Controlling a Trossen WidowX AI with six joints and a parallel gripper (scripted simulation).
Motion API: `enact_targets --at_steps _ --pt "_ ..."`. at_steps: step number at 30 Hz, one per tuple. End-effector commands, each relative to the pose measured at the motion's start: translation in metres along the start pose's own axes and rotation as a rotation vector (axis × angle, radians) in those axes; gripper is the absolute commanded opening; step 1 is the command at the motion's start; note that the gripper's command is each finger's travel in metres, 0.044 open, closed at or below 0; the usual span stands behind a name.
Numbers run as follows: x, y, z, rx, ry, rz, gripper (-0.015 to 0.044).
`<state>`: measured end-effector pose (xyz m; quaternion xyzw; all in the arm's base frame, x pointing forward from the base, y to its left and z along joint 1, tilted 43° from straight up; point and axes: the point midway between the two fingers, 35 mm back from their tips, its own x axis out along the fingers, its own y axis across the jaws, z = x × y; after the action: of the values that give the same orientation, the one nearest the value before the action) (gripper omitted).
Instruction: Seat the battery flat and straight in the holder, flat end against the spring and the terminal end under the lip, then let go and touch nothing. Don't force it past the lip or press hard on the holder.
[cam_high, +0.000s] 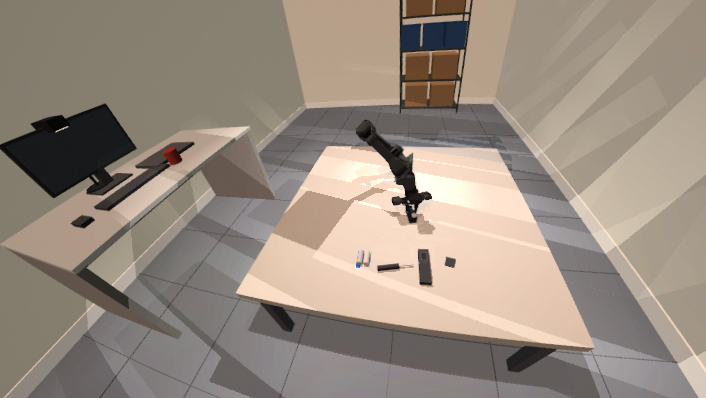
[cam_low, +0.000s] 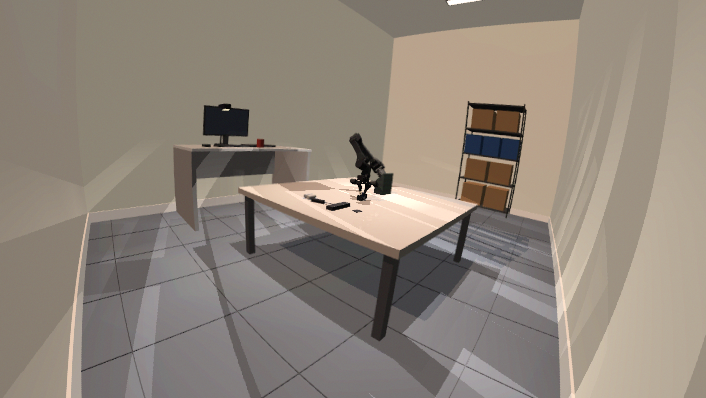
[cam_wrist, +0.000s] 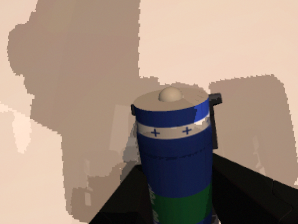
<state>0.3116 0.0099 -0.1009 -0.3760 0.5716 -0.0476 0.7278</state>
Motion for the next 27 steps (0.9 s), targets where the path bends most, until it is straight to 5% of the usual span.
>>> enact_targets --at_steps 1,27 --pt "0.002 0.000 -0.003 0.001 -0.017 0.008 0.0082" --pt "0.004 -0.004 -0.014 -0.010 -0.114 0.006 0.0082"
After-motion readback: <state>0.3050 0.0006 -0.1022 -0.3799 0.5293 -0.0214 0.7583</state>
